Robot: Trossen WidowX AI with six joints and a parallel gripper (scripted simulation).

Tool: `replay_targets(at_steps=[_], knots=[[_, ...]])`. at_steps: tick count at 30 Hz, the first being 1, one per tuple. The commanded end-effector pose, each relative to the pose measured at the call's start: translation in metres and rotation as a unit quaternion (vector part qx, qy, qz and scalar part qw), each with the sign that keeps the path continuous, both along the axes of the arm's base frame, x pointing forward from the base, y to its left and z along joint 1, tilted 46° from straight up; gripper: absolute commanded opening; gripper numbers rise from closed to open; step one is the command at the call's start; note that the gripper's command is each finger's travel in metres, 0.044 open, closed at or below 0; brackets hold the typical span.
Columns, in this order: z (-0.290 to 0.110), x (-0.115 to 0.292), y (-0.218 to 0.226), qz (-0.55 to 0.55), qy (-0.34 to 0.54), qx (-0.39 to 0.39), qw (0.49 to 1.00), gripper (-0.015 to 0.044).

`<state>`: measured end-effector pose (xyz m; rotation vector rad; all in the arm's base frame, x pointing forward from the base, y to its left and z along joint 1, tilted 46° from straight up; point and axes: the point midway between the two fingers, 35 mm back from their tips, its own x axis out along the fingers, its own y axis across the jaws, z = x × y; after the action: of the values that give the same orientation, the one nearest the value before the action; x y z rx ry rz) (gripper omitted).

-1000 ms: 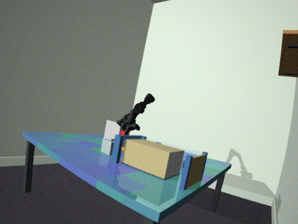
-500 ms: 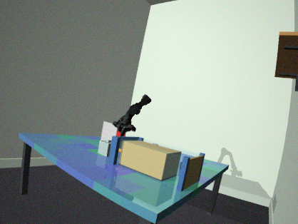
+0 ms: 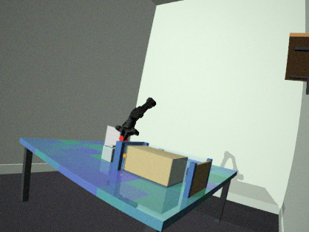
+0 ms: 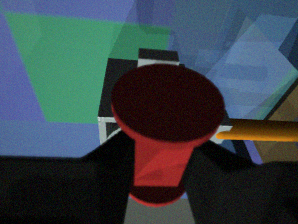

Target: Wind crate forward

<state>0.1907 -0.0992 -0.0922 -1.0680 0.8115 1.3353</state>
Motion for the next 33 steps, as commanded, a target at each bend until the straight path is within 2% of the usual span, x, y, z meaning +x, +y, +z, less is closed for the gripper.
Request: replay_targets(at_steps=[1,33], knots=[[-0.004,-0.014,0.0,-0.001,0.017,-0.004,1.0,0.0],[-0.016,-0.045,-0.012,-0.001,0.018,-0.005,1.0,0.0]])
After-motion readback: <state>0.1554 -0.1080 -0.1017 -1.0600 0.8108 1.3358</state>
